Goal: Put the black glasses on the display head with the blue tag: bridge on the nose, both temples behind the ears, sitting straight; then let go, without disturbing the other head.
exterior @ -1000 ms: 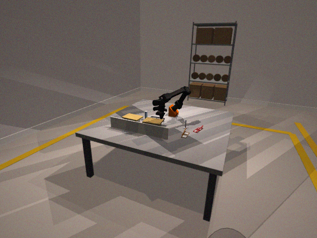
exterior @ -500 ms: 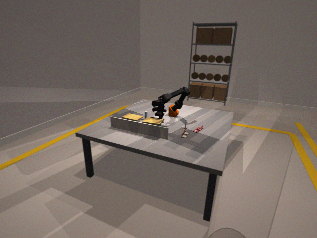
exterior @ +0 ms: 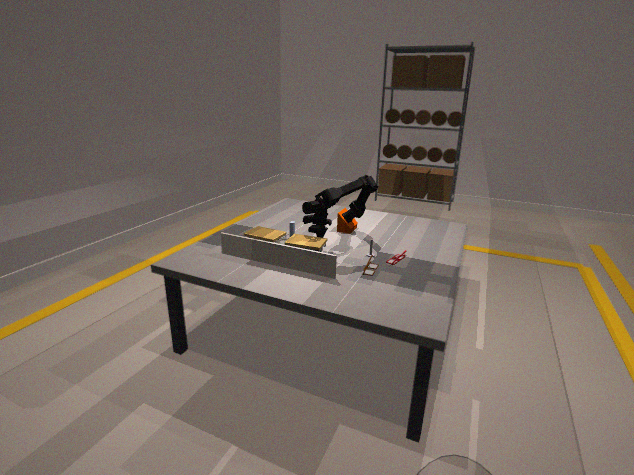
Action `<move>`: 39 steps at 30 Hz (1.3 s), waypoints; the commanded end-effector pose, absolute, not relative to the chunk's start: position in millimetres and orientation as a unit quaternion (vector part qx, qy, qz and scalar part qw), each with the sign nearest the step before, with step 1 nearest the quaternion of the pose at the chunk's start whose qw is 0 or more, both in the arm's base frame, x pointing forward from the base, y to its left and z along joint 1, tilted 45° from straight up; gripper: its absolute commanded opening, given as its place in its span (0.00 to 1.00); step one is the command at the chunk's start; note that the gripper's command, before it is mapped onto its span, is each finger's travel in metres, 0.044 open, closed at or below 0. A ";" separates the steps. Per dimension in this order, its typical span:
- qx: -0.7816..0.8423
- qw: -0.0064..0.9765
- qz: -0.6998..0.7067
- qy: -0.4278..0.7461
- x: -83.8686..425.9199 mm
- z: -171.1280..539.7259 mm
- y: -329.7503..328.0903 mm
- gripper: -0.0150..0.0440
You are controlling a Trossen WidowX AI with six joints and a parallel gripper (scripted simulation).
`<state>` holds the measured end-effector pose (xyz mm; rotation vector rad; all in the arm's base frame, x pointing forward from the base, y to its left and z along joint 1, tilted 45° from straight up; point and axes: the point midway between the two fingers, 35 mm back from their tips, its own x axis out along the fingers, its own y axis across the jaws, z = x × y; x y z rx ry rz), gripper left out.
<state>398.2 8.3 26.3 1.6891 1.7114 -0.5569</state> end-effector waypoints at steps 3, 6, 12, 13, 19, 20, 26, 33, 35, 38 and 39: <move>0.648 0.329 -0.213 0.653 402.6 27.8 8.6 0.25; 0.648 0.329 -0.213 0.653 403.1 27.7 8.7 0.25; 0.648 0.329 -0.213 0.653 403.2 27.5 9.0 0.25; 0.648 0.329 -0.213 0.653 403.1 27.3 9.1 0.25; 0.648 0.329 -0.213 0.653 402.6 26.1 10.2 0.25; 0.648 0.329 -0.213 0.653 402.6 25.8 10.5 0.25; 0.648 0.329 -0.213 0.653 402.7 23.4 13.1 0.25; 0.646 0.331 -0.212 0.654 403.1 24.1 12.6 0.44; 0.646 0.331 -0.212 0.654 403.1 24.1 12.6 0.44; 0.646 0.331 -0.212 0.654 403.1 24.1 12.6 0.44; 0.646 0.331 -0.212 0.654 403.1 24.1 12.6 0.44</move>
